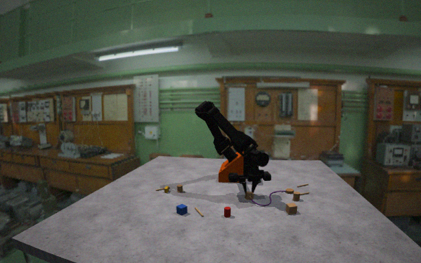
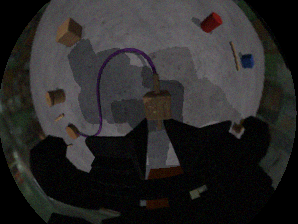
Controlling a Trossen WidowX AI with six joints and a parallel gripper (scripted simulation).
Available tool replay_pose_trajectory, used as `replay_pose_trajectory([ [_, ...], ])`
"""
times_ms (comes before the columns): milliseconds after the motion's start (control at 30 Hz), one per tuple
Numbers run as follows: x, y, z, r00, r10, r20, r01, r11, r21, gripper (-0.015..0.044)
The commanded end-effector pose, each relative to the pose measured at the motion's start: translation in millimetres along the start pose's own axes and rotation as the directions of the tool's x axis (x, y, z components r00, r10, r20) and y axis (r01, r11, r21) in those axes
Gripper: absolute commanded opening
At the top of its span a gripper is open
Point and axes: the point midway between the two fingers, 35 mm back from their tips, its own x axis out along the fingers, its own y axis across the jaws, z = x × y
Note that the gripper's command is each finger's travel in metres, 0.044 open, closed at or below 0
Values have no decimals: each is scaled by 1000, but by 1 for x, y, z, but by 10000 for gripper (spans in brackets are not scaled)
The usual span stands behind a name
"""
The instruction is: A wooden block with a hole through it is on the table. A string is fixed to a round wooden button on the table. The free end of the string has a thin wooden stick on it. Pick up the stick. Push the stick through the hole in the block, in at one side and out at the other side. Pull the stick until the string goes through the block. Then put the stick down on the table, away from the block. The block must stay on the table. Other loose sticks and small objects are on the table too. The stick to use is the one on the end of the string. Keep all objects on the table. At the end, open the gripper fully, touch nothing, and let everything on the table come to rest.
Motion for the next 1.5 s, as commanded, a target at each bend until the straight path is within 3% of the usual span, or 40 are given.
replay_pose_trajectory([
  [0, 3, -2, -1, 1000, -9, -5, 9, 1000, -2, 123],
  [767, 3, -2, -1, 1000, -9, -5, 9, 1000, -2, 123],
  [1467, 0, 0, 0, 1000, 0, 0, 0, 1000, 3, 0],
])
